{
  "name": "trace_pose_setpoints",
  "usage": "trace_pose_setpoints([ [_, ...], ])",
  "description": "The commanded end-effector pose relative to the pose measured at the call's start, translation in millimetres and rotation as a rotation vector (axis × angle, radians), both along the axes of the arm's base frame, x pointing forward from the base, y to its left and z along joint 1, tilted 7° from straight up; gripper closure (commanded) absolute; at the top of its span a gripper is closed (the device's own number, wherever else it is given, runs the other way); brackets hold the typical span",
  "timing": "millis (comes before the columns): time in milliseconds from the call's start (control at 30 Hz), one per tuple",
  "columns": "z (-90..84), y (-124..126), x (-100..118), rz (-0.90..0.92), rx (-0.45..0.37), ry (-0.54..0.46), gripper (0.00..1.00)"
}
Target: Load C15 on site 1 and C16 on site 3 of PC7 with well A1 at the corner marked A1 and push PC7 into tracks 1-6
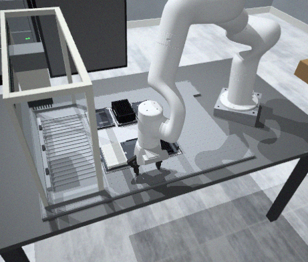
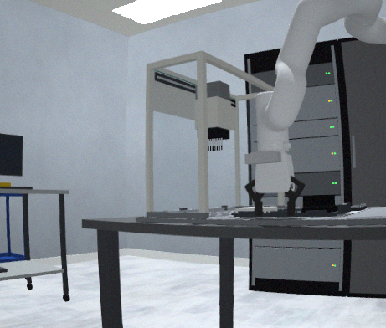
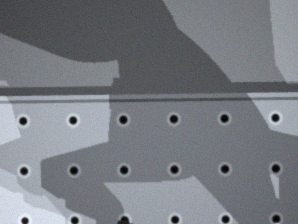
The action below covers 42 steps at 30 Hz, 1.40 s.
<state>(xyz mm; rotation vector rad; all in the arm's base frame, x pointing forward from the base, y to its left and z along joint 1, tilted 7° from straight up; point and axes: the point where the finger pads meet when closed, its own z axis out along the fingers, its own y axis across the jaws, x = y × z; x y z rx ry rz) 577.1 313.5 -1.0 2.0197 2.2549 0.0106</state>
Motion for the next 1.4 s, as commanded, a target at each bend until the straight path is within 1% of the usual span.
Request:
trace_pose_setpoints([
  [0,0.8,1.8,0.6,0.0,0.001,-0.002,0.0],
  [467,0.1,11.1,-0.4,0.0,0.001,-0.002,0.0],
  [767,0.0,11.5,-0.4,0.0,0.001,-0.002,0.0],
  [1367,26.5,13.4,-2.8,0.0,0.001,-0.002,0.0],
])
